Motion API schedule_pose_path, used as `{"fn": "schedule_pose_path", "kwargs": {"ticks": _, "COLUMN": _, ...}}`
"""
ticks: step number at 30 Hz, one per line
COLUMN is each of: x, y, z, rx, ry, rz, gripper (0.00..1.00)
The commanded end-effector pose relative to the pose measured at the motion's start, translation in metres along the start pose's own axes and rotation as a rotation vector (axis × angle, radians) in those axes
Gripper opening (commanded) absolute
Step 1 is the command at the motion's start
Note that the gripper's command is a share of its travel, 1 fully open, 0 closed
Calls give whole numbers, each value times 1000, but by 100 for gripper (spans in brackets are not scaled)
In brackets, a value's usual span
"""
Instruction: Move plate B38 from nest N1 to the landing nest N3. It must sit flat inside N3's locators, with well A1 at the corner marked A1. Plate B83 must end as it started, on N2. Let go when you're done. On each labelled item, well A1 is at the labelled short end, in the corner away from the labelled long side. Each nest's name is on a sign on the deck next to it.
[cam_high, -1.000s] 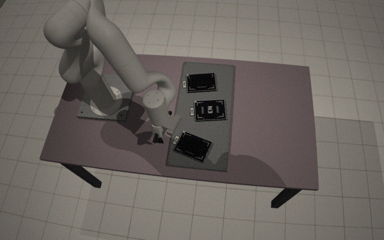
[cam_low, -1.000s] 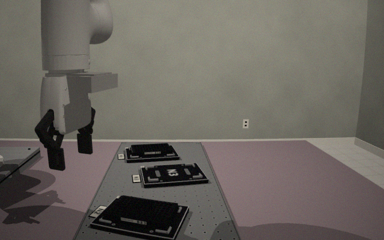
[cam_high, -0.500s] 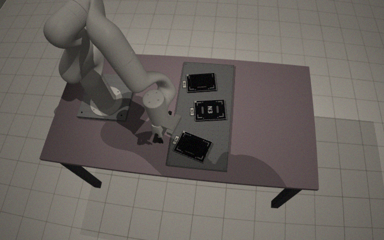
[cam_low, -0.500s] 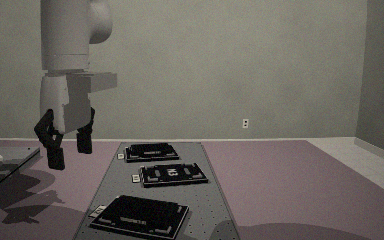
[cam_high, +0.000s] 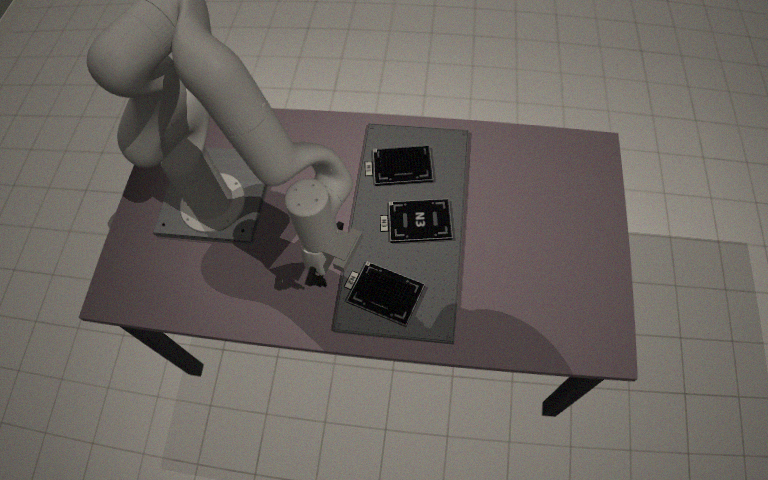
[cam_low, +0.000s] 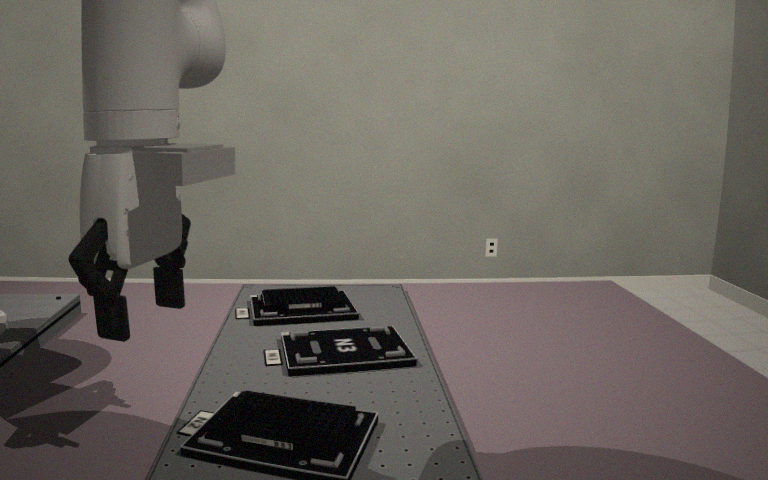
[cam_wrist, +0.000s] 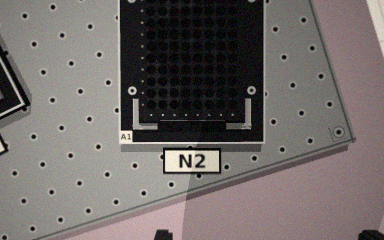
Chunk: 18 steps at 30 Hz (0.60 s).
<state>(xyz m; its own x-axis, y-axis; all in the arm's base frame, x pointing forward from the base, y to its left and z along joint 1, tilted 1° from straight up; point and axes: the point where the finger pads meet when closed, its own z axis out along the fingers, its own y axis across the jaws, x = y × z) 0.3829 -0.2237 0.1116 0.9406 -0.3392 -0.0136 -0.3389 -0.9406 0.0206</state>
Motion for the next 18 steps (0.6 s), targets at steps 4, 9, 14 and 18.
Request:
{"fn": "schedule_pose_path", "kwargs": {"ticks": 4, "x": 1, "y": 0, "z": -1, "rx": 0, "ry": 2, "rz": 0, "gripper": 100}}
{"fn": "schedule_pose_path", "kwargs": {"ticks": 9, "x": -2, "y": -10, "z": -1, "rx": -1, "ry": 2, "rz": -67, "gripper": 100}}
{"fn": "schedule_pose_path", "kwargs": {"ticks": 14, "x": -6, "y": -24, "z": -1, "rx": -1, "ry": 2, "rz": -167, "gripper": 100}}
{"fn": "schedule_pose_path", "kwargs": {"ticks": 18, "x": -11, "y": -43, "z": -1, "rx": -1, "ry": 2, "rz": -300, "gripper": 100}}
